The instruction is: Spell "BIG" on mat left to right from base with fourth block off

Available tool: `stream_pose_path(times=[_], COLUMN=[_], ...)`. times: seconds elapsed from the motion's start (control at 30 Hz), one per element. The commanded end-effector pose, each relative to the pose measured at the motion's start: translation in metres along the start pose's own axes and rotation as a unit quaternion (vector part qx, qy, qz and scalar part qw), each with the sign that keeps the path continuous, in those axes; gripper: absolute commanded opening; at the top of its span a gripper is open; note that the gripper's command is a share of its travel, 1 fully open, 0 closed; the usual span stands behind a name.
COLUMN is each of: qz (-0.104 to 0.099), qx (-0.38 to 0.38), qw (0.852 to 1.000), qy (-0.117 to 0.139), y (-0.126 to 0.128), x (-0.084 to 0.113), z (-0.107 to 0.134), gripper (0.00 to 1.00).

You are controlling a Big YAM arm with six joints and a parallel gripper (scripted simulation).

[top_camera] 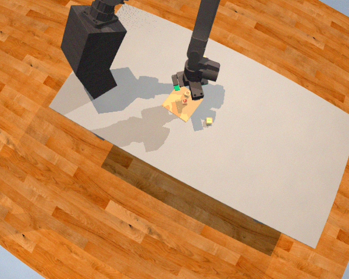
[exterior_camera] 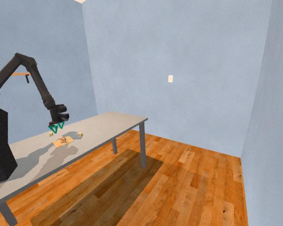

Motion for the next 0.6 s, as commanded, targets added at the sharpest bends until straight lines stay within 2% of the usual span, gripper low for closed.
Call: stream_pose_path(times=[0.0, 0.07, 0.13, 0.17, 0.23, 0.27, 0.33, 0.57], qz=[-0.004, -0.004, -0.004, -0.004, -0.005, -0.005, -0.006, -0.009], qx=[-0.139, -0.186, -0.186, -0.245, -0.290, -0.313, -0.358, -0.362], qw=[0.990, 0.982, 0.982, 0.970, 0.957, 0.950, 0.934, 0.932], qy=[-0.006, -0.007, -0.007, -0.008, -0.009, -0.010, -0.013, -0.015], y=[-0.0022, -0.0024, -0.0024, -0.0023, -0.0023, -0.0022, -0.0021, -0.0022], x=[-0.0030, -0.0032, -0.0032, -0.0032, -0.0032, -0.0032, -0.0033, -0.0015], z=[0.0023, 0.0024, 0.0024, 0.0027, 0.0030, 0.0032, 0.0038, 0.0001], gripper=[1.00, 1.00, 1.00, 1.00, 1.00, 0.39, 0.39, 0.39])
Point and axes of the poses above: the point where the finger pads meet when closed, its own x axis back along the fingers, its own y axis across the jaws, z = x × y, the point moved 10 cm from there along x, back along the fingers, and after that the axes turned 8 degrees about -x, right-handed, at the moved point
